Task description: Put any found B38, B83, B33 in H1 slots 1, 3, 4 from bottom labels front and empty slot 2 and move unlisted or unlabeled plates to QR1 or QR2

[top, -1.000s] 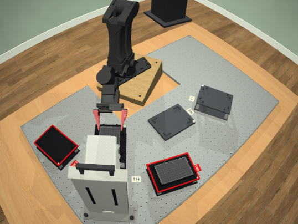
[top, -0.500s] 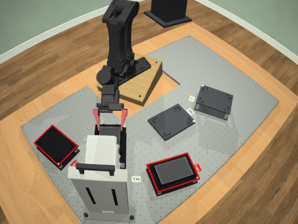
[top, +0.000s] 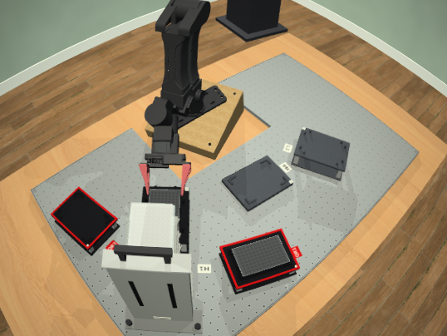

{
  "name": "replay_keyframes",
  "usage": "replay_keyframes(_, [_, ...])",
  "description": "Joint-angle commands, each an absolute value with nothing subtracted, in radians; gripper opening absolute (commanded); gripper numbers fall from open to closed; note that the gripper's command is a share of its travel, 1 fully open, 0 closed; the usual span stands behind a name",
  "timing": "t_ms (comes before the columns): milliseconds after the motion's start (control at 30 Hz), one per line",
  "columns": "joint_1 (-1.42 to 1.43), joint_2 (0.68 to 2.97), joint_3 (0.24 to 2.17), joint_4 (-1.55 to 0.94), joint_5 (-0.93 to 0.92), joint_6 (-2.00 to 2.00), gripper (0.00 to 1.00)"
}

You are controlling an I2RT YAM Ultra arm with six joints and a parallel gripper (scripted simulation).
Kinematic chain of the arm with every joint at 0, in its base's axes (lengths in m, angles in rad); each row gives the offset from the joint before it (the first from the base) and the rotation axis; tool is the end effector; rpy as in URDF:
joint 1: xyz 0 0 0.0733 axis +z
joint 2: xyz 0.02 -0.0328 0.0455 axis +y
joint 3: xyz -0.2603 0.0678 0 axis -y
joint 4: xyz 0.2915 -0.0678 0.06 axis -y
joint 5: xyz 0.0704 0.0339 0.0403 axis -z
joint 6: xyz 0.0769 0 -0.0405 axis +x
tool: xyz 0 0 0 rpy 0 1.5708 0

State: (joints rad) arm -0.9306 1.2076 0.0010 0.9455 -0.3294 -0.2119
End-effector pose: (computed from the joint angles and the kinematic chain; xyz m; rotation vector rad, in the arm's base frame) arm 0.1556 -0.1655 0.0740 0.4254 1.7973 -0.5045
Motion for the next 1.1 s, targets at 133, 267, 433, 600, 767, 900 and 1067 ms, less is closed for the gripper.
replay_keyframes(133, [-0.931, 1.139, 0.013, 0.866, -0.329, -0.212, 0.86])
replay_keyframes(267, [-0.931, 1.122, 0.015, 0.847, -0.329, -0.212, 0.86])
replay_keyframes(433, [-0.931, 1.069, 0.023, 0.787, -0.329, -0.212, 0.86])
replay_keyframes(600, [-0.93, 1.02, 0.031, 0.73, -0.329, -0.212, 0.86])
replay_keyframes(767, [-0.93, 0.991, 0.036, 0.695, -0.328, -0.212, 0.86])
replay_keyframes(900, [-0.93, 0.951, 0.044, 0.647, -0.328, -0.212, 0.86])
replay_keyframes(1067, [-0.93, 0.898, 0.056, 0.583, -0.328, -0.211, 0.86])
